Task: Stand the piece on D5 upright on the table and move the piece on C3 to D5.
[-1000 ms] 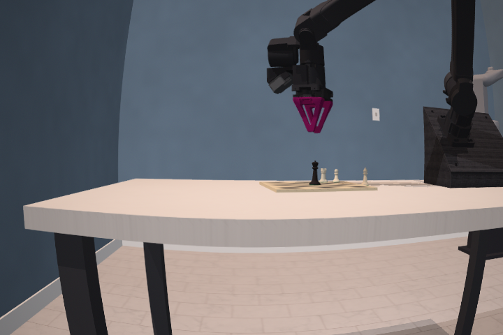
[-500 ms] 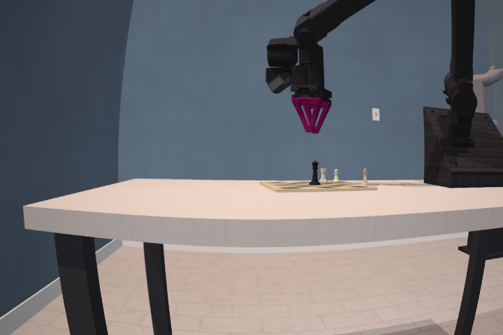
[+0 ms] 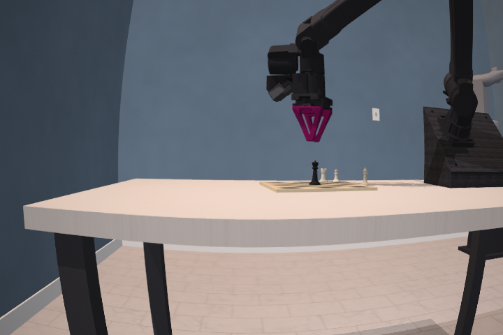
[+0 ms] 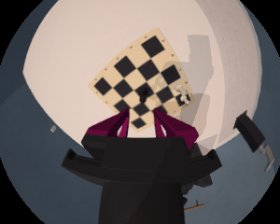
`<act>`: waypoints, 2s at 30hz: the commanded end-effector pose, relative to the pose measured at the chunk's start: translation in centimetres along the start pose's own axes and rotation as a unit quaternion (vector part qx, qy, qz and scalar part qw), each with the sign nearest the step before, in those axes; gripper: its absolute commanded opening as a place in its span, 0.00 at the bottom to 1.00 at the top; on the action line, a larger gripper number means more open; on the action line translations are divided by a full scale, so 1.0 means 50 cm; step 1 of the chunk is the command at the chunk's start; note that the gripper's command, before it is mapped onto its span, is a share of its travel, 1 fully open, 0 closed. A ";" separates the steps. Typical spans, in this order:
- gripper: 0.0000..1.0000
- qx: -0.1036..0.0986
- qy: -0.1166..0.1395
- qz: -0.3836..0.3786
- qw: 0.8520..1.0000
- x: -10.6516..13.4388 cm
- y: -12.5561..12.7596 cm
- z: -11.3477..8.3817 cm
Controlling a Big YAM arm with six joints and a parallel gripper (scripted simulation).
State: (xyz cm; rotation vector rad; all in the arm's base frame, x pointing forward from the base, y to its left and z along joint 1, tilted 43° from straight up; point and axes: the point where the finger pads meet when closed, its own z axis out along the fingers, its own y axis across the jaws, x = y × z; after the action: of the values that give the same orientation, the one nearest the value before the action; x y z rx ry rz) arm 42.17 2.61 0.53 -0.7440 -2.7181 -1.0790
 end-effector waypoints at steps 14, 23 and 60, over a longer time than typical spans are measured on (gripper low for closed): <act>0.40 0.002 0.009 0.005 1.000 0.009 -0.001 0.061; 0.40 0.002 0.009 0.005 1.000 0.009 -0.002 0.071; 0.40 0.002 0.011 0.004 1.000 0.011 -0.002 0.075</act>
State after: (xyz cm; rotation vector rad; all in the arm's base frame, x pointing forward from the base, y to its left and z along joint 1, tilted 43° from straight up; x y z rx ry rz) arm 42.32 4.34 -1.47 -0.7509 -2.7127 -1.0773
